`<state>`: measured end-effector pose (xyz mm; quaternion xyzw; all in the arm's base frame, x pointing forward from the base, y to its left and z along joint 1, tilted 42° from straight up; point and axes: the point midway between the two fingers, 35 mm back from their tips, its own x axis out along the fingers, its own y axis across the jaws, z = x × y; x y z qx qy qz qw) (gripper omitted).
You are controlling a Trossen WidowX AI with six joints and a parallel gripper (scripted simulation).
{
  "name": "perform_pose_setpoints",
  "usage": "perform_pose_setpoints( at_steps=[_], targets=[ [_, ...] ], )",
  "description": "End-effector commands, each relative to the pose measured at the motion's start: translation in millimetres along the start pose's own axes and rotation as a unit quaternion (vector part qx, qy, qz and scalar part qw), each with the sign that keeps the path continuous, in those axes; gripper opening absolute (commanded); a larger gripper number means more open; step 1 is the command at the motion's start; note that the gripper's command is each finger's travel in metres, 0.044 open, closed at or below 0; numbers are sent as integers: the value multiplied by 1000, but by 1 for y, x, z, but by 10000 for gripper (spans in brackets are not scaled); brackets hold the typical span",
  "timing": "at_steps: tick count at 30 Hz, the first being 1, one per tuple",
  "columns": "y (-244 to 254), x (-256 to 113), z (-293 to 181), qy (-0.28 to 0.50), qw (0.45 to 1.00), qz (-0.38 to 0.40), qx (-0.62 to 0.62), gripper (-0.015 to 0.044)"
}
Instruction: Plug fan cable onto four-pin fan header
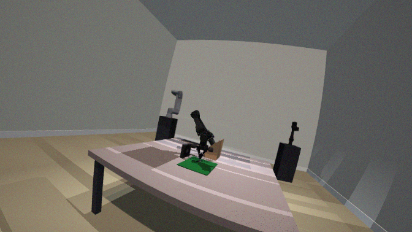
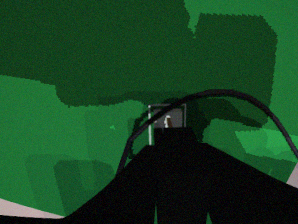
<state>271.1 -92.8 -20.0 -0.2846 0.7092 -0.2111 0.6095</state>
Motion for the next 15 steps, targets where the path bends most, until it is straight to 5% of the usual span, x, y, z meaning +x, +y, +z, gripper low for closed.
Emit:
perform_pose_setpoints(
  at_steps=[1, 15],
  targets=[
    [-1, 1, 1, 0, 1000, -2, -1, 0],
    [0, 3, -1, 0, 1000, -2, -3, 0]
  ],
)
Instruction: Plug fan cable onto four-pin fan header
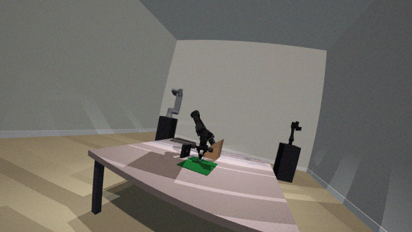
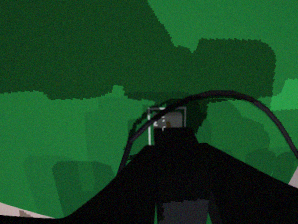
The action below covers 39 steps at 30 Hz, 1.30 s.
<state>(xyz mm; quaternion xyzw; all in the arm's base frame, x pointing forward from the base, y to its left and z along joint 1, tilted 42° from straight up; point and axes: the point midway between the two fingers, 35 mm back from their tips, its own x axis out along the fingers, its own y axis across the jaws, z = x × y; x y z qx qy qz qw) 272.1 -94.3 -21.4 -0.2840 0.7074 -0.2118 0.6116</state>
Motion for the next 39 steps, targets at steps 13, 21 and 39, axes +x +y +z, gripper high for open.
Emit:
perform_pose_setpoints(
  at_steps=[13, 21, 39],
  targets=[
    [1, 4, -3, 2, 1000, -2, -6, 0],
    [0, 5, -3, 2, 1000, -2, -6, 0],
    [0, 5, -2, 2, 1000, -2, -5, 0]
  ],
)
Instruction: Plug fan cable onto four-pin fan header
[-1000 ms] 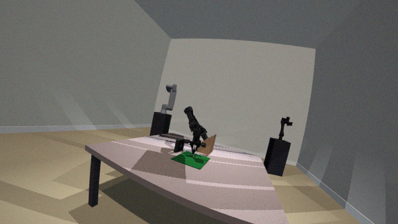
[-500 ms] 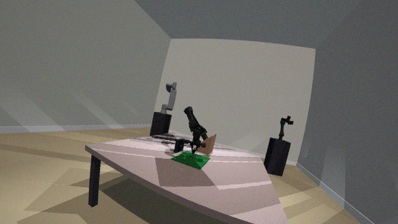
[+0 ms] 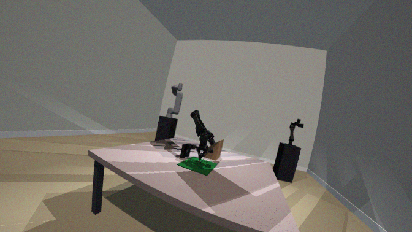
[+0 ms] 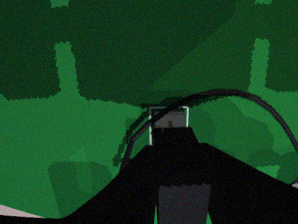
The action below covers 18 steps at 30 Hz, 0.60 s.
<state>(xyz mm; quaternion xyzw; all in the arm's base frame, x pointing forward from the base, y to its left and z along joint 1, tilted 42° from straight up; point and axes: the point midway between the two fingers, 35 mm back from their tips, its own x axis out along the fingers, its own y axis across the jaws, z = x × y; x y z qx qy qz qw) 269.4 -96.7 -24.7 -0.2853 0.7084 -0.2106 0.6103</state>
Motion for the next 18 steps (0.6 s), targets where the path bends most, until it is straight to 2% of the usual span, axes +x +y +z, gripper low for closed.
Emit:
perform_pose_setpoints(
  at_steps=[1, 18],
  targets=[
    [0, 1, 0, 1, 1000, -2, -3, 0],
    [-1, 11, 0, 1, 1000, -2, -3, 0]
  ],
)
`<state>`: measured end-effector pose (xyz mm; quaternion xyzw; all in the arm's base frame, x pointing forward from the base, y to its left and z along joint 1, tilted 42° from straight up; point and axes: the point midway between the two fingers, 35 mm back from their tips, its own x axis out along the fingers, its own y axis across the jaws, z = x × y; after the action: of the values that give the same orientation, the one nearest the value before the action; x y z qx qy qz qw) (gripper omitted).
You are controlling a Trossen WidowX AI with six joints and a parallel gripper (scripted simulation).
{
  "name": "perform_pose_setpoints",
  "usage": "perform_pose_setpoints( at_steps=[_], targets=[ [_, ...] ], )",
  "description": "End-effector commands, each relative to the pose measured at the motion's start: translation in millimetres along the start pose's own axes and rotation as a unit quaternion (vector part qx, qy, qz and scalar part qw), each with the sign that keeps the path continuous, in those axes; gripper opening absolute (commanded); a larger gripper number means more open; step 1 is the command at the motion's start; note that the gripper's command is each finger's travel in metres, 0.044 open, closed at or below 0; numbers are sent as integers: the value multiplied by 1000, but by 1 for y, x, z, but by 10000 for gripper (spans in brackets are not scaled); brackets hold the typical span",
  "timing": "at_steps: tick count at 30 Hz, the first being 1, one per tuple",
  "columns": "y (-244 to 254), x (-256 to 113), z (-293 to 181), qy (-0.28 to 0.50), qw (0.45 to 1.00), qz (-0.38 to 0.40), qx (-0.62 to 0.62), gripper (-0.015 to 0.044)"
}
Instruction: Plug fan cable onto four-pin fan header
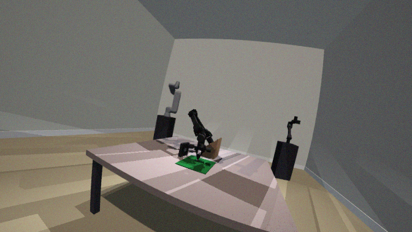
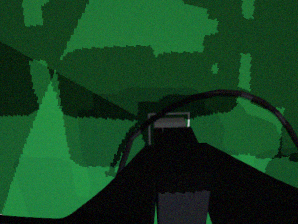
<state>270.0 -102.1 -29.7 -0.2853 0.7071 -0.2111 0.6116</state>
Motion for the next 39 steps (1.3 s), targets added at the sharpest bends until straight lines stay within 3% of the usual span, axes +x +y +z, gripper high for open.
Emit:
perform_pose_setpoints(
  at_steps=[1, 16, 26, 30, 34, 39],
  targets=[
    [0, 4, -1, 3, 1000, -2, -4, 0],
    [0, 11, -1, 3, 1000, -2, -4, 0],
    [0, 7, 0, -1, 1000, -1, -1, 260],
    [1, -1, 1, 0, 1000, -1, -1, 260],
    [1, -46, 1, 2, 1000, 0, -4, 260],
    [1, -48, 0, 2, 1000, 0, -4, 260]
  ],
)
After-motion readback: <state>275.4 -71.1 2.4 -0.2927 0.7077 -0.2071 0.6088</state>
